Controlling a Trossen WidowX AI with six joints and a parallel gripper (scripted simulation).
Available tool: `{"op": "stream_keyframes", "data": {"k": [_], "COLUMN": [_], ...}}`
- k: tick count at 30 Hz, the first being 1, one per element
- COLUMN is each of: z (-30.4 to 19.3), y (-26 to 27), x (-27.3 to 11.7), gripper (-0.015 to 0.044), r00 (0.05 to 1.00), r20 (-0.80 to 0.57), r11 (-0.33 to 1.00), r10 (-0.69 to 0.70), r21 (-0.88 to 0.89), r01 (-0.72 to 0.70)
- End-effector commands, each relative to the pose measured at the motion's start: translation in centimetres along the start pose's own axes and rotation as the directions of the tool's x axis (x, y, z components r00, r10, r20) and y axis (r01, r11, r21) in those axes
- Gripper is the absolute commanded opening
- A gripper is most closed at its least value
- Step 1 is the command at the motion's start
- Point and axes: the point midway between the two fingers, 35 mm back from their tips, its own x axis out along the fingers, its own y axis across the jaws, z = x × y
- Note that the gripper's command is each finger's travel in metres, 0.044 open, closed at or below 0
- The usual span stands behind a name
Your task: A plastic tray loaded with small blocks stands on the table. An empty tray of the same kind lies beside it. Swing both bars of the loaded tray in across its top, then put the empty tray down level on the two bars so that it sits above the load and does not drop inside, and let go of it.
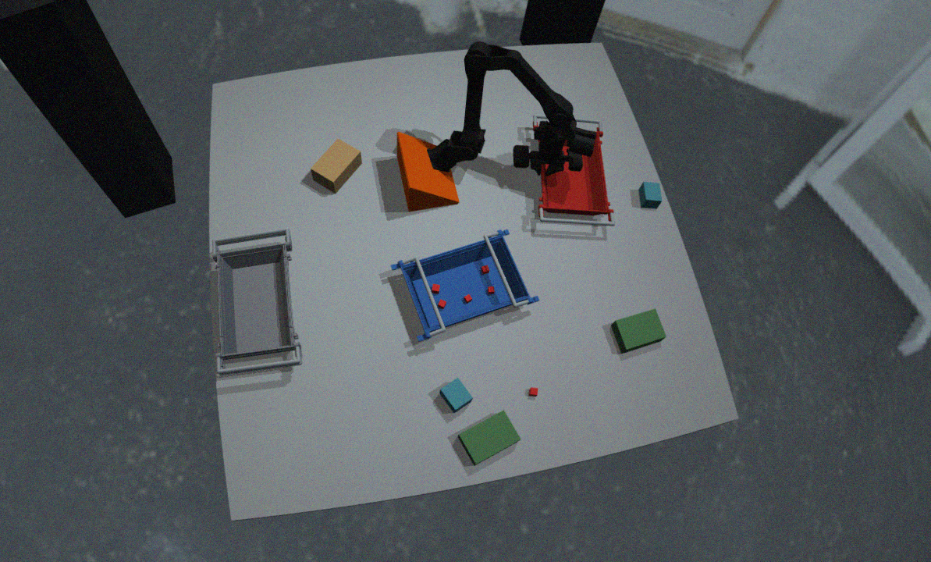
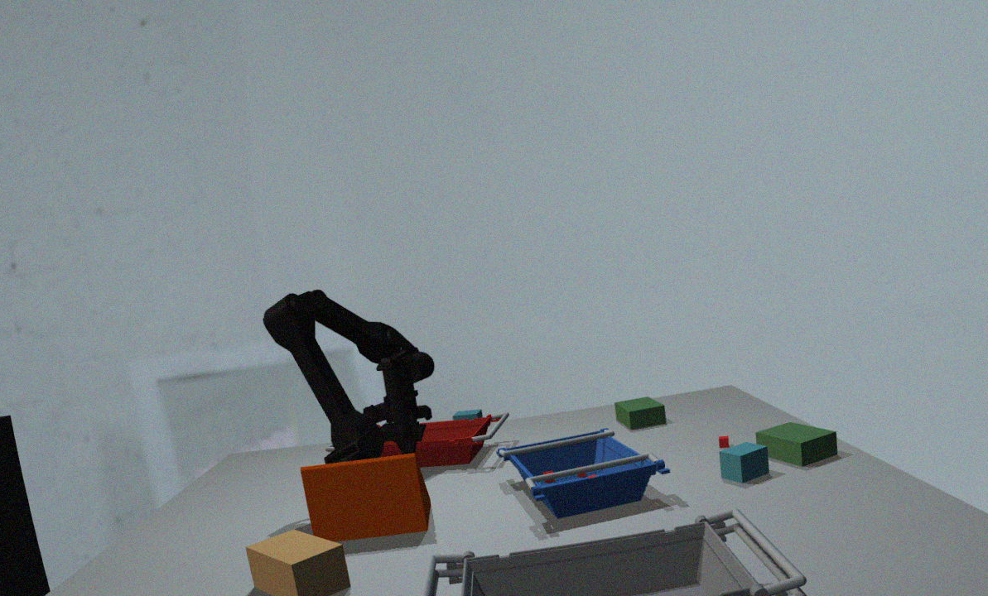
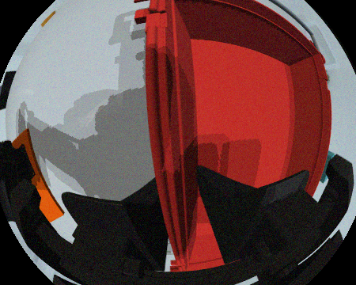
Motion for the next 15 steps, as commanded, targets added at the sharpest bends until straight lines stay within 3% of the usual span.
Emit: {"op": "stream_keyframes", "data": {"k": [1,15], "z": [-0.1,-0.4], "y": [0.3,0.2], "x": [-0.3,-5.4], "gripper": [0.0,0.0], "r00": [1.0,1.0], "r20": [-0.003,-0.006], "r11": [1.0,1.0], "r10": [0.016,0.025], "r21": [0.004,0.001], "r01": [-0.016,-0.025]}}
